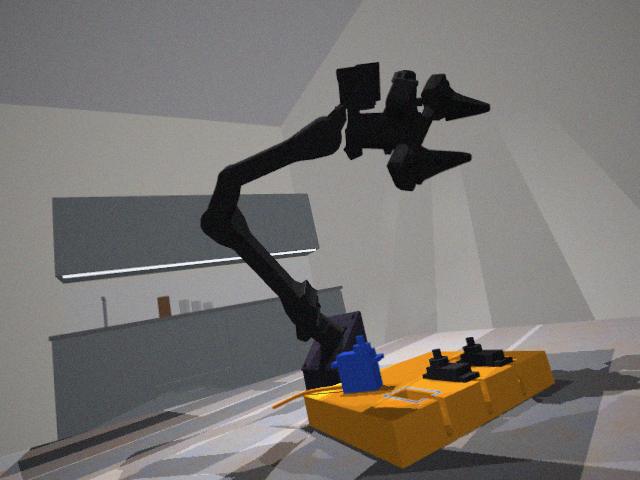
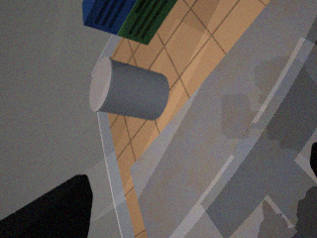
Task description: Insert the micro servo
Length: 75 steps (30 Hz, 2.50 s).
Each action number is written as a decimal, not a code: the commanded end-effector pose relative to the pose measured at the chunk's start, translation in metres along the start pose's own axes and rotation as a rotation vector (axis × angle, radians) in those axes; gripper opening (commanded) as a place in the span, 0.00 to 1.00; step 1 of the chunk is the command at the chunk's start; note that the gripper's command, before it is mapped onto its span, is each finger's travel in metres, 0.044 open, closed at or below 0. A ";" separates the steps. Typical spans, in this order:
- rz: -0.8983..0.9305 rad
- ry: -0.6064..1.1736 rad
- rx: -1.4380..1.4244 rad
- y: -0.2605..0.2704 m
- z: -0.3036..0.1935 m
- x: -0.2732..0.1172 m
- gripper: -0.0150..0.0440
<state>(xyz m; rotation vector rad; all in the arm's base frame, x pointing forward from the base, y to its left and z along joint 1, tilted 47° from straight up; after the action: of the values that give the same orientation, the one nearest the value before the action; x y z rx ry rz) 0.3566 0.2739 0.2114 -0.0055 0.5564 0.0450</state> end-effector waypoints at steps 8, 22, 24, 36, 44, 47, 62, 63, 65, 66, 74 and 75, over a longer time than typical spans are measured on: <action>-0.170 0.190 -0.270 -0.062 -0.035 -0.003 1.00; -0.322 0.493 -0.612 -0.138 -0.078 -0.028 1.00; -0.336 0.542 -0.659 -0.148 -0.084 -0.033 1.00; -0.389 0.850 -0.934 -0.204 -0.117 -0.071 1.00; -0.388 1.067 -1.103 -0.237 -0.133 -0.103 1.00; -0.386 1.086 -1.117 -0.239 -0.135 -0.106 1.00; -0.387 1.086 -1.117 -0.260 -0.149 -0.094 1.00; -0.387 1.086 -1.117 -0.260 -0.150 -0.093 1.00; -0.387 1.085 -1.117 -0.262 -0.151 -0.092 1.00; -0.387 1.085 -1.117 -0.264 -0.152 -0.091 1.00; -0.388 1.085 -1.117 -0.272 -0.158 -0.086 1.00; -0.388 1.085 -1.117 -0.272 -0.158 -0.086 1.00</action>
<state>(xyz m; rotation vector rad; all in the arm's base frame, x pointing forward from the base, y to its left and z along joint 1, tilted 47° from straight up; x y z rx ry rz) 0.2129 -0.0017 0.1225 -1.2799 1.5376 -0.0362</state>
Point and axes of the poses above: the point midway between the two fingers, 35 mm back from their tips, its own x axis out along the fingers, its own y axis across the jaws, z = x × y, the point moved 3 cm from there along -x, back along the fingers, and after that the axes turned 7 degrees about -x, right-handed, at the moved point
